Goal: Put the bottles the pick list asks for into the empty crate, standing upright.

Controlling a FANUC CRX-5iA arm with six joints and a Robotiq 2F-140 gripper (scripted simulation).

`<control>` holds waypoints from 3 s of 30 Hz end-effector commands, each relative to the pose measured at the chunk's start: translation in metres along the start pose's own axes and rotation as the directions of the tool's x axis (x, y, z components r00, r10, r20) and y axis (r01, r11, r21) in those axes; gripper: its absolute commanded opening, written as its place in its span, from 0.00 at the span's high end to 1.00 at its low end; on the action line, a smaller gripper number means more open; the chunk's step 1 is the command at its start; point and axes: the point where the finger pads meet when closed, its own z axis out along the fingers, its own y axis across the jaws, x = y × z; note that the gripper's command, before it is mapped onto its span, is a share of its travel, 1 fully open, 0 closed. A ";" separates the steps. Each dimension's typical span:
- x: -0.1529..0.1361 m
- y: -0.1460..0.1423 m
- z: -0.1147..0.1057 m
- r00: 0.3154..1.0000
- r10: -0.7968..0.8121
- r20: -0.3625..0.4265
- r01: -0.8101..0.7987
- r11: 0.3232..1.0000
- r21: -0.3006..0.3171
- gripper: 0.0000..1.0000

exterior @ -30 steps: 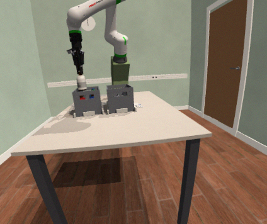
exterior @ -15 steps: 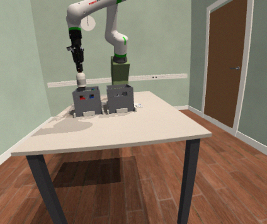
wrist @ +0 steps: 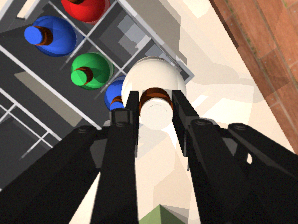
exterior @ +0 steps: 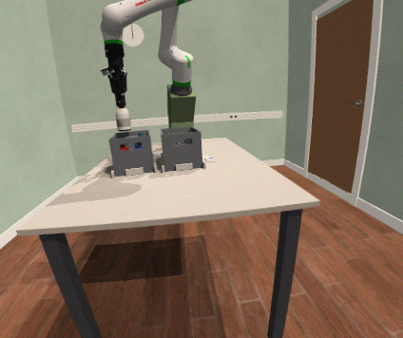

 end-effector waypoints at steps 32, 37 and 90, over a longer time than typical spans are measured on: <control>-0.039 -0.048 0.000 1.000 0.000 -0.001 0.000 1.000 -0.001 0.90; -0.045 -0.055 0.000 1.000 0.000 -0.001 0.000 1.000 -0.001 0.90; -0.102 -0.125 0.000 1.000 0.000 -0.001 0.000 1.000 -0.001 0.90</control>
